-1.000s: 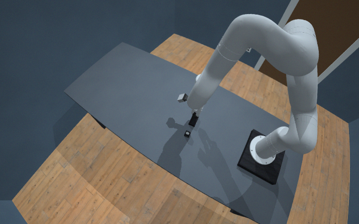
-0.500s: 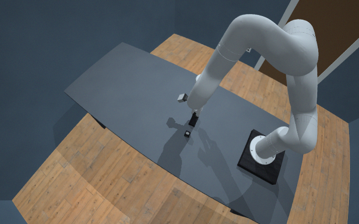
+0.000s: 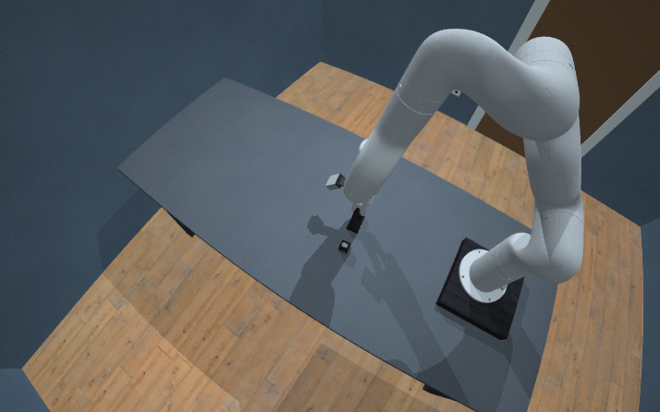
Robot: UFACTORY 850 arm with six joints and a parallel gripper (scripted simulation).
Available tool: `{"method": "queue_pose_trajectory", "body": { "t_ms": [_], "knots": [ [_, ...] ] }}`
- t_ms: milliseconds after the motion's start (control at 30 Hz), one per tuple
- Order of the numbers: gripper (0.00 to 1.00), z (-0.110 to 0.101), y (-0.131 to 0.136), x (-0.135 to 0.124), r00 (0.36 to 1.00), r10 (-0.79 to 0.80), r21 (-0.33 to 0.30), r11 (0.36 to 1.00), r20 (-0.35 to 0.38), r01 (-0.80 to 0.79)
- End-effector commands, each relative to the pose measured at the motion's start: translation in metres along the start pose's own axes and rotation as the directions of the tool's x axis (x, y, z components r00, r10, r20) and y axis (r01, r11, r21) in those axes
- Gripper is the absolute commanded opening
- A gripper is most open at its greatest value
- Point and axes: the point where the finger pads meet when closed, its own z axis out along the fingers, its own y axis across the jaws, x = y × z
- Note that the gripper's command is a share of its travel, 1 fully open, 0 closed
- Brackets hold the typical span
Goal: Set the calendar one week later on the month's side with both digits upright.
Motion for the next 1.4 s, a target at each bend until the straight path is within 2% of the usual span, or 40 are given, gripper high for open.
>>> {"method": "queue_pose_trajectory", "body": {
  "t_ms": [0,567,1367],
  "knots": [
    [0.27,0.004,0.000,0.001,1.000,0.000,0.000,1.000,-0.002,0.000],
    [0.27,0.014,0.000,0.001,1.000,0.000,0.000,1.000,-0.002,0.000],
    [0.27,0.014,0.000,0.001,1.000,0.000,0.000,1.000,-0.002,0.000]
  ]
}}
